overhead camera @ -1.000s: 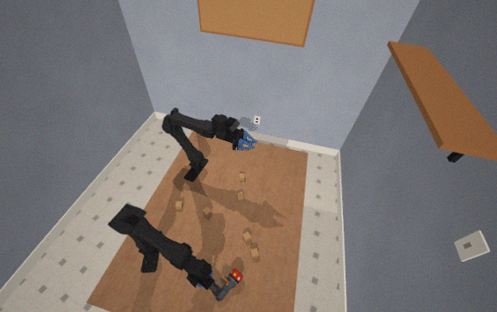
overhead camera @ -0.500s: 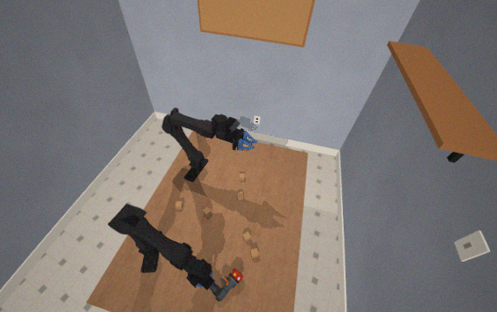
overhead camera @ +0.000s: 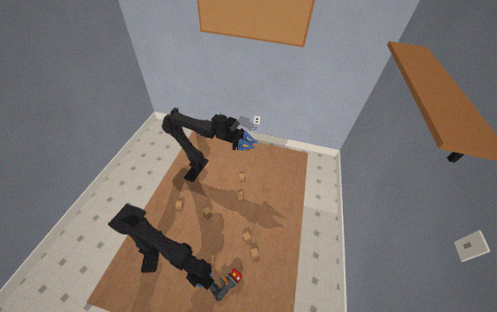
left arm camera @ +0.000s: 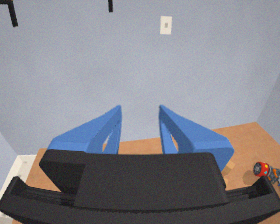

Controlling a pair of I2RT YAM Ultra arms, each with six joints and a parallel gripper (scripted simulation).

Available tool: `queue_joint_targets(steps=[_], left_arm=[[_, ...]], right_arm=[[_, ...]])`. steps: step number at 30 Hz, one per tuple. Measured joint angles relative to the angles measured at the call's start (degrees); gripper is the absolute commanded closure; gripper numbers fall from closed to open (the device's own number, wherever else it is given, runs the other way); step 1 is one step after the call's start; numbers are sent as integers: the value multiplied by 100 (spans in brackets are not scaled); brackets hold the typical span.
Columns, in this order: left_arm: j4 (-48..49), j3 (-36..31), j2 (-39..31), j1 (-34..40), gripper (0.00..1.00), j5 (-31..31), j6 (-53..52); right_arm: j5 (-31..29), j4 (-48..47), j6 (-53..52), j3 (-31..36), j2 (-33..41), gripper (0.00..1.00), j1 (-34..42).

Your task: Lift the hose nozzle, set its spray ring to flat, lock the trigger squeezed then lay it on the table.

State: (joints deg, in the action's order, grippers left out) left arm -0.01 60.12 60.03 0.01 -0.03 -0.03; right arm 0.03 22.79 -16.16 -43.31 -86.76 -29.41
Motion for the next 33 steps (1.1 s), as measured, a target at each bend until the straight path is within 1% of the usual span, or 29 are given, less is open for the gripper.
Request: queue_joint_targets(steps=[6,13,16,20,27,33], left_arm=[[0,0,0,0,63,0,0],[0,0,0,0,63,0,0],[0,0,0,0,63,0,0],[0,0,0,0,63,0,0],[0,0,0,0,63,0,0],[0,0,0,0,63,0,0]], right_arm=[[0,-168,2,2,57,64,0],[-15,-999,2,20,48,64,15],[0,-1484,57,136,-90,64,236],[-44,-1762,149,157,-155,64,481],[-74,-3167,424,459,-479,64,1141],[-59,-3971,629,647,-787,64,1690]])
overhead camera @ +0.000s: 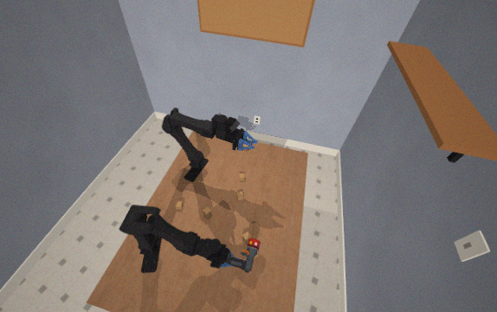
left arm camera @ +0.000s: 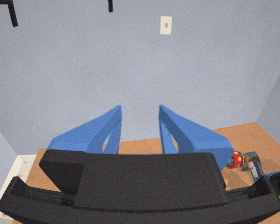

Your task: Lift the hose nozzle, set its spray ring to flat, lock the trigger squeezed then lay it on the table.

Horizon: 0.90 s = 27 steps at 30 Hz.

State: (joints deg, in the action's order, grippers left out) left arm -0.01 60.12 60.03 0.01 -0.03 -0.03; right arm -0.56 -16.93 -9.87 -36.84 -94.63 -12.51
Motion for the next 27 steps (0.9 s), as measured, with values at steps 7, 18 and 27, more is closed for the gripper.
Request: queue_joint_targets(steps=[7,18,27], left_arm=[[0,0,0,0,63,0,0],[0,0,0,0,63,0,0],[0,0,0,0,63,0,0]], right_arm=[[-107,-1141,199,232,-236,64,450],[-57,-2850,627,640,-723,64,1443],[-210,-3871,844,793,-938,64,2155]])
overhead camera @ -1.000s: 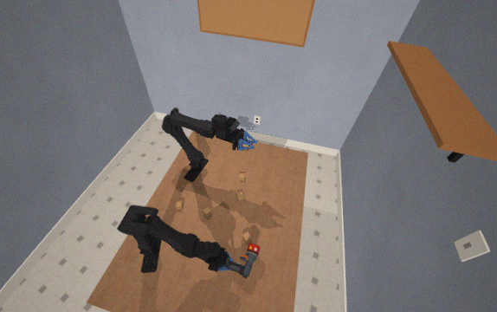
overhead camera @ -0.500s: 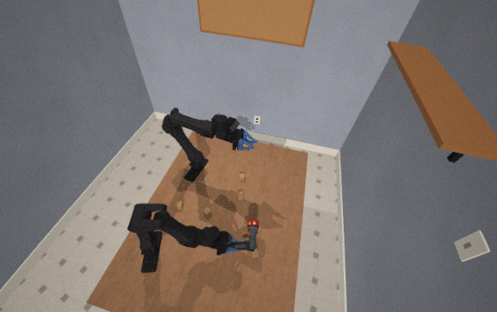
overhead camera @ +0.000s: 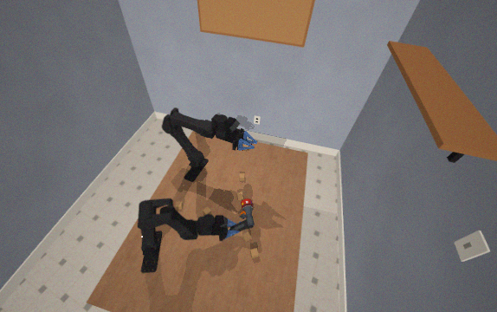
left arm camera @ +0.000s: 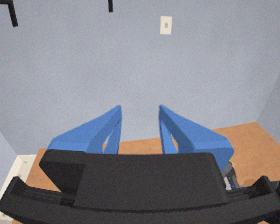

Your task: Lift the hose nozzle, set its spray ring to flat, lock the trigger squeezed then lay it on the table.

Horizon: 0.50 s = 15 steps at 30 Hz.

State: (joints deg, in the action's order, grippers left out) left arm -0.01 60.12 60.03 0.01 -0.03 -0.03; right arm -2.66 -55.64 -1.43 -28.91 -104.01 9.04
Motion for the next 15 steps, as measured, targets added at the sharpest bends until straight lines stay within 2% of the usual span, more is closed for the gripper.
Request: queue_joint_targets(steps=[10,15], left_arm=[[0,0,0,0,63,0,0],[0,0,0,0,63,0,0]], right_arm=[[2,-1281,304,-2,-494,64,494],[35,-2138,417,-42,-1084,64,719]])
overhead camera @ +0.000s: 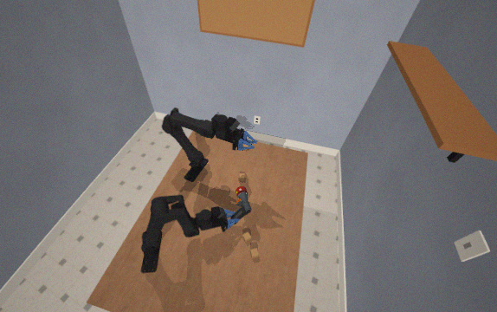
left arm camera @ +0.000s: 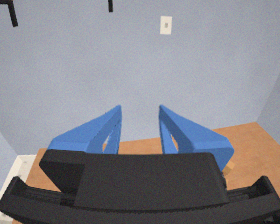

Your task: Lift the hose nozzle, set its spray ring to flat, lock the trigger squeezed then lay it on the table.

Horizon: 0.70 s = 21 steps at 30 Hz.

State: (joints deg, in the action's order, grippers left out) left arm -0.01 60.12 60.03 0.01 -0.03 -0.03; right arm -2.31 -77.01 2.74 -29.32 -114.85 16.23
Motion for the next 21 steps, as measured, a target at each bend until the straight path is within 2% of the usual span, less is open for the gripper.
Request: queue_joint_targets(steps=[3,21], left_arm=[[0,0,0,0,63,0,0],[0,0,0,0,63,0,0]], right_arm=[[20,-173,17,-7,-249,64,44],[33,-621,-4,-232,-120,64,90]])
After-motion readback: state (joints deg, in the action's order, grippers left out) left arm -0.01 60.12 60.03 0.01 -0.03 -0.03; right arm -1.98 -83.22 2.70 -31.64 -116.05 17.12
